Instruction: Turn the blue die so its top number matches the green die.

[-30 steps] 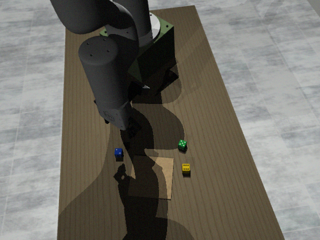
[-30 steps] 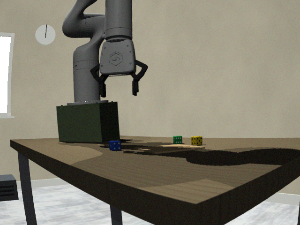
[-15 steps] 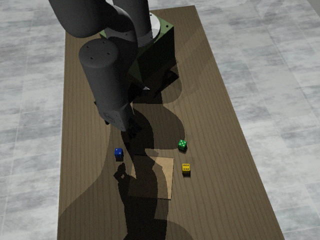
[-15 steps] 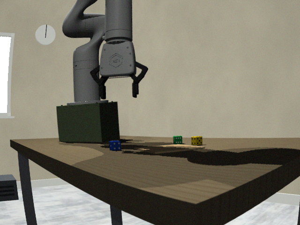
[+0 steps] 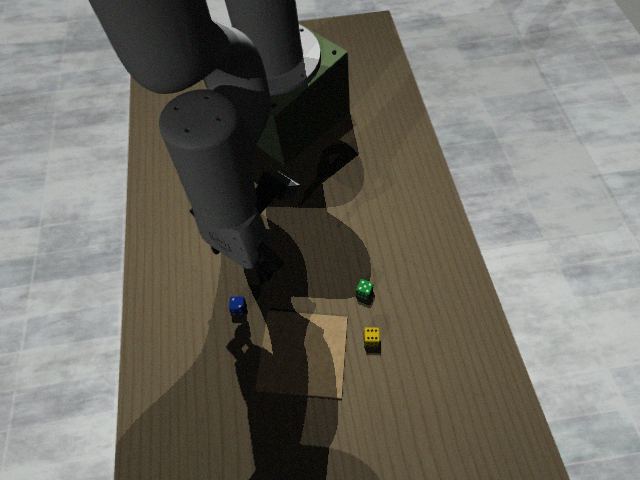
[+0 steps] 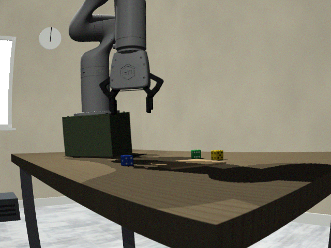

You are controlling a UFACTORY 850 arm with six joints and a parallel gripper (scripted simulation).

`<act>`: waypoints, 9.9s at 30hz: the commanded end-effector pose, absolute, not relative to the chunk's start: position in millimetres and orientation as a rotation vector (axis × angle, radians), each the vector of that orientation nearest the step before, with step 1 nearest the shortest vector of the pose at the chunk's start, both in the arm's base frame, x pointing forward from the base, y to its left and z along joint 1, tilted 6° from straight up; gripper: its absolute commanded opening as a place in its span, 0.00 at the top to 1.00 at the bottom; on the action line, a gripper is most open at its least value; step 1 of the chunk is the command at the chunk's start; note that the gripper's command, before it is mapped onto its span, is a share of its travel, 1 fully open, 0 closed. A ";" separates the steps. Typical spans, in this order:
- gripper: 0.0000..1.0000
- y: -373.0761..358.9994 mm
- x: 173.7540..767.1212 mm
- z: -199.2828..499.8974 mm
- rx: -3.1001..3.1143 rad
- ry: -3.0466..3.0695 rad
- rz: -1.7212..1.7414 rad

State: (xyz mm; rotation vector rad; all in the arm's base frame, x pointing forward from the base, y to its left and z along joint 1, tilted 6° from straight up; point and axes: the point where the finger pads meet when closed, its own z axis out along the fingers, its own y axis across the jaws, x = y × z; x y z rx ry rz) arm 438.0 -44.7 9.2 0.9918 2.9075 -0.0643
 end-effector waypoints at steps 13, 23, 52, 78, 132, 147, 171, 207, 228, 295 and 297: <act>0.00 -47.5 441.6 -20.2 0.986 2.891 -0.063; 0.00 -49.7 443.9 -43.2 0.986 2.891 -0.063; 0.00 -52.5 446.8 -72.4 0.986 2.891 -0.063; 0.00 -52.5 446.8 -72.4 0.986 2.891 -0.063; 0.00 112.5 495.5 -80.1 0.986 2.891 -0.063; 0.00 149.2 506.3 -81.8 0.986 2.891 -0.063; 0.00 176.4 514.4 -83.1 0.986 2.891 -0.063; 0.00 176.4 514.4 -83.1 0.986 2.891 -0.063; 0.00 175.9 506.1 -83.6 0.986 2.891 -0.063; 0.00 171.6 425.5 -88.9 0.986 2.891 -0.063; 0.00 171.6 425.5 -88.9 0.986 2.891 -0.063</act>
